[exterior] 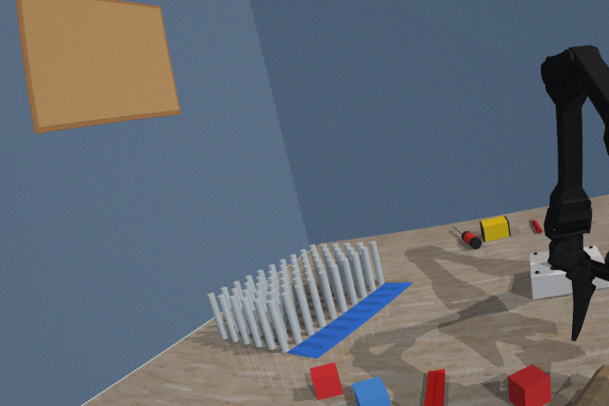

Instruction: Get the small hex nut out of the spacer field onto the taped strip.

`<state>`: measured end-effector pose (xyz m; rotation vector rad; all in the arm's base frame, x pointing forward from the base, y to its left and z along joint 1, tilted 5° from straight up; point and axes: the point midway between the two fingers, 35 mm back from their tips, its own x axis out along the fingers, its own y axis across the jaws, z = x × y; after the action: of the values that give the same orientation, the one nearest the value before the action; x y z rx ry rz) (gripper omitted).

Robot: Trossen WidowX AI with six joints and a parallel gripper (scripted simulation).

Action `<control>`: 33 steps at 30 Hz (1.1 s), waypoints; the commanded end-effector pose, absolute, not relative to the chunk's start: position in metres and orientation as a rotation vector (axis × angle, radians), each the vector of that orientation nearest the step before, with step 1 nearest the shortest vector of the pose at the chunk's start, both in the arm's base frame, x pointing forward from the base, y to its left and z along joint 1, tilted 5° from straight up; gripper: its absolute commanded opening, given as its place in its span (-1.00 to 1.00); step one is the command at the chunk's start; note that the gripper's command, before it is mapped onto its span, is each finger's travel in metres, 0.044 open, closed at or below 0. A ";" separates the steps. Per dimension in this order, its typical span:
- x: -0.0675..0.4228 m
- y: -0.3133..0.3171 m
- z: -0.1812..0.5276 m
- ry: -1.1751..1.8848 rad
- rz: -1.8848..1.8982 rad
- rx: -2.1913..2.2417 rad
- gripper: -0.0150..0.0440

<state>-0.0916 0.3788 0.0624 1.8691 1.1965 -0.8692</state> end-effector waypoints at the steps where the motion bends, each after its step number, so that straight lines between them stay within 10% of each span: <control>1: -0.092 0.379 0.059 1.196 -0.863 1.868 0.46; 33: -0.095 0.378 0.007 1.196 -0.864 1.867 0.46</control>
<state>-0.0958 0.3792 0.0148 1.8656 1.2020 -0.8643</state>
